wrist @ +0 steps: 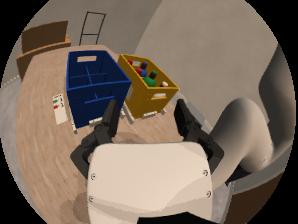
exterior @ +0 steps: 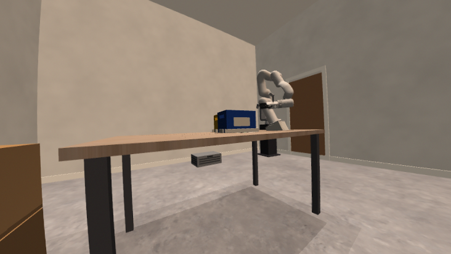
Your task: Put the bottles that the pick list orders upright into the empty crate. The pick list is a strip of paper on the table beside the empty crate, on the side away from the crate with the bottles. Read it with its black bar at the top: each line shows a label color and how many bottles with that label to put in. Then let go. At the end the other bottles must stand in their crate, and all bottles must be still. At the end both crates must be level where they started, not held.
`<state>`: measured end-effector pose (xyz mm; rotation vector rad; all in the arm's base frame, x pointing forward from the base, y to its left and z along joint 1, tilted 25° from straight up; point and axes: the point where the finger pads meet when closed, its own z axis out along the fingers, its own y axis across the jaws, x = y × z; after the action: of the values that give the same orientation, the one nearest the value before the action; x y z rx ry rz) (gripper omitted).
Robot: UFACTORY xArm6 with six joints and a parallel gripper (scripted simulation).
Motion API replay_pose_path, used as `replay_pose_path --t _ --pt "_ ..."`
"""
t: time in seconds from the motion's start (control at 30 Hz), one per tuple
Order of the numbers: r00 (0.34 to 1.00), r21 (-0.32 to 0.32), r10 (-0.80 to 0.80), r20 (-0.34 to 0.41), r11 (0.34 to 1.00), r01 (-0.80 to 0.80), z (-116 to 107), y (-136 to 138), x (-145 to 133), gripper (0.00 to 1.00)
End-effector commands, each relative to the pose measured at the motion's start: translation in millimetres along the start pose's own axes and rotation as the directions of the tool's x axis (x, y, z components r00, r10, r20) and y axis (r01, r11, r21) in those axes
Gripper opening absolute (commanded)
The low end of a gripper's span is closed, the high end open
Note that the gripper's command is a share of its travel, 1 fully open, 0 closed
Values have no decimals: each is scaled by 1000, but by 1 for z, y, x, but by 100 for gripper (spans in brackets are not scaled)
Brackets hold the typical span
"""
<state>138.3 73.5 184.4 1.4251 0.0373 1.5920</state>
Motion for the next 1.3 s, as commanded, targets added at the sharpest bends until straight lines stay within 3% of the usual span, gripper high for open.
replay_pose_path --t 0.0,0.93,1.07,1.27 --pt "1000 1 1 1 1000 -1 -1 4 9 65" --pt "1000 1 2 2 1000 -2 -6 57 128 65" --pt "1000 1 2 2 1000 -2 -6 57 128 65" --pt "982 36 -131 134 991 127 -24 38 119 65"
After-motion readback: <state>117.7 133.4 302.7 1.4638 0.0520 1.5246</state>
